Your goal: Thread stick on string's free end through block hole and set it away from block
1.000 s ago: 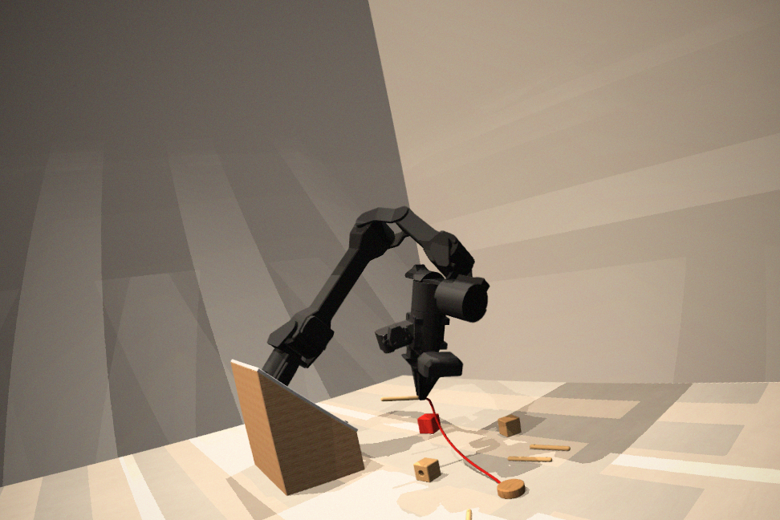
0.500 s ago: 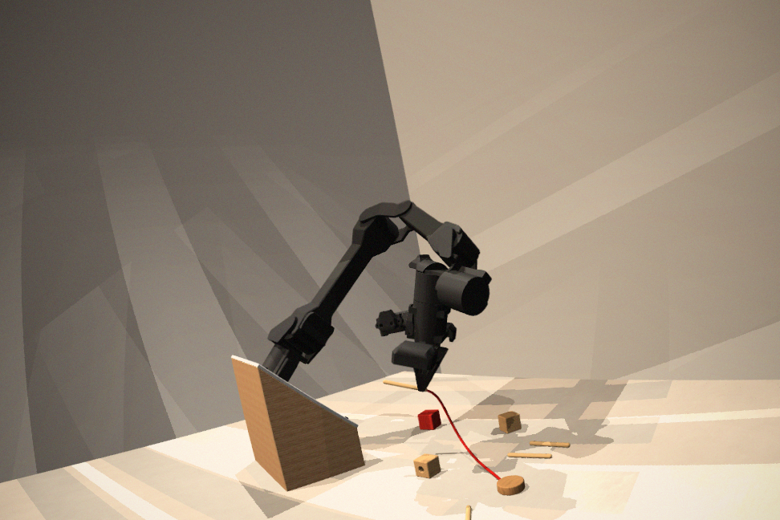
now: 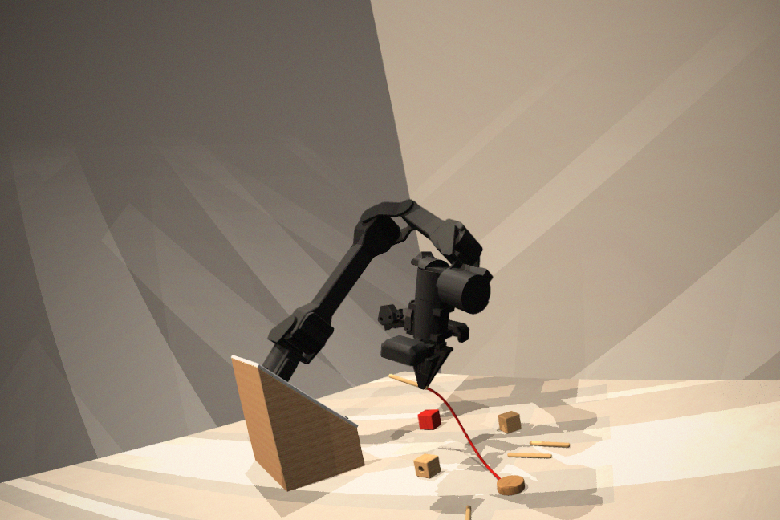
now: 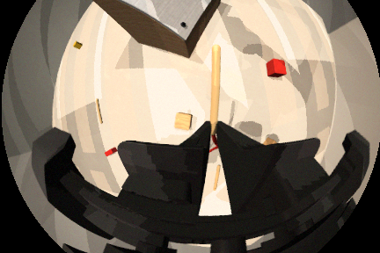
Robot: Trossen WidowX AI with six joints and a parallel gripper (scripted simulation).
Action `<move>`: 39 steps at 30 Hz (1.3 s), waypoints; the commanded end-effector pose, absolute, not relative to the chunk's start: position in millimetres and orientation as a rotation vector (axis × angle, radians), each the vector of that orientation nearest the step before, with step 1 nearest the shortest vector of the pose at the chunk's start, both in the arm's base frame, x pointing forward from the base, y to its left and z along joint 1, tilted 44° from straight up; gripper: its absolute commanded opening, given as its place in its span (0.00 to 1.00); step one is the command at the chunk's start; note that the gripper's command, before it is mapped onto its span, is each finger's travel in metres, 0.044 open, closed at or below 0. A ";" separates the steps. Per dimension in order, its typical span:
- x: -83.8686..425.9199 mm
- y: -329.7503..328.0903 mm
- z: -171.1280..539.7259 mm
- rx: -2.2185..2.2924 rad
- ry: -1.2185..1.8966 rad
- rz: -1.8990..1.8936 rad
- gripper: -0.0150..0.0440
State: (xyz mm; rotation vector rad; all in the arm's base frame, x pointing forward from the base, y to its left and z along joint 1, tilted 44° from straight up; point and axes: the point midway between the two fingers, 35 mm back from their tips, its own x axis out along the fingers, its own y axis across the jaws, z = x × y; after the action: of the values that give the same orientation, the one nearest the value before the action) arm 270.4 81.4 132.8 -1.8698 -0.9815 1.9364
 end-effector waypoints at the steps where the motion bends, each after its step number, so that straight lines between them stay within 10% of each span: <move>1: 273.2 85.3 138.5 -1.933 -1.044 1.934 0.25; 39: 285.2 115.3 171.6 -2.404 -1.627 1.848 0.25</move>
State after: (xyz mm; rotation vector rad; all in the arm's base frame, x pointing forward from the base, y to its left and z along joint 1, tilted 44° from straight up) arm 283.3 115.0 166.9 -2.3624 -1.6028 1.8652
